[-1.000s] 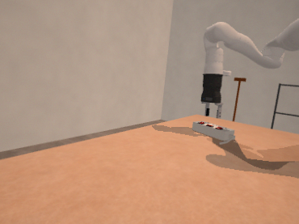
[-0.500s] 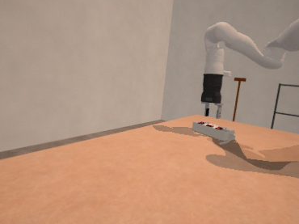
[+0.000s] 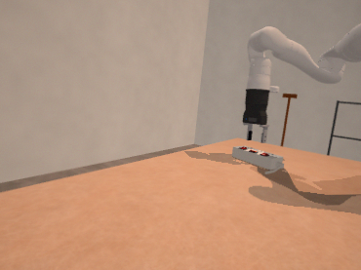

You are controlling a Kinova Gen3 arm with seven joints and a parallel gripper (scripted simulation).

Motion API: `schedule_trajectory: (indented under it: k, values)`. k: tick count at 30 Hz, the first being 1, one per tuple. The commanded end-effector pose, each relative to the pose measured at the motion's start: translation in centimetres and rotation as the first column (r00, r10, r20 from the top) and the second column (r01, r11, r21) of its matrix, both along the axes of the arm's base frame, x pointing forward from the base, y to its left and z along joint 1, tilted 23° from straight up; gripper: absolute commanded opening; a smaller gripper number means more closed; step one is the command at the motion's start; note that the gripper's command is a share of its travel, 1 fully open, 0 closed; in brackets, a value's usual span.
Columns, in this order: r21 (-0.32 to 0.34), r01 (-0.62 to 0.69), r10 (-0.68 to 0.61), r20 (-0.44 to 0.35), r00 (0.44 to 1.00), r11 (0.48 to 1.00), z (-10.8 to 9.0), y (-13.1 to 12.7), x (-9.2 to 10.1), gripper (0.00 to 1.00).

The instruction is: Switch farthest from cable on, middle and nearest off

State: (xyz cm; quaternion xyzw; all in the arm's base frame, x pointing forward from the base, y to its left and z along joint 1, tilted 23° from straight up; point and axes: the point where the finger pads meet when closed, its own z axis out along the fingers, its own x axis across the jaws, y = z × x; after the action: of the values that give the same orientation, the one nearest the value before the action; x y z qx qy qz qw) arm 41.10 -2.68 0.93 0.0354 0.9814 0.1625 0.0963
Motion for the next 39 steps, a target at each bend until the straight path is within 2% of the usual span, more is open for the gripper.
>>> schedule_trajectory:
  k: [1, 39]
  values:
    - [0.001, -0.001, 0.001, 0.003, 1.0, 1.0, 0.04, -0.03, 0.01, 1.0]
    - [0.004, -0.019, 0.018, 0.015, 1.0, 1.0, 0.05, 0.13, 0.05, 1.0]
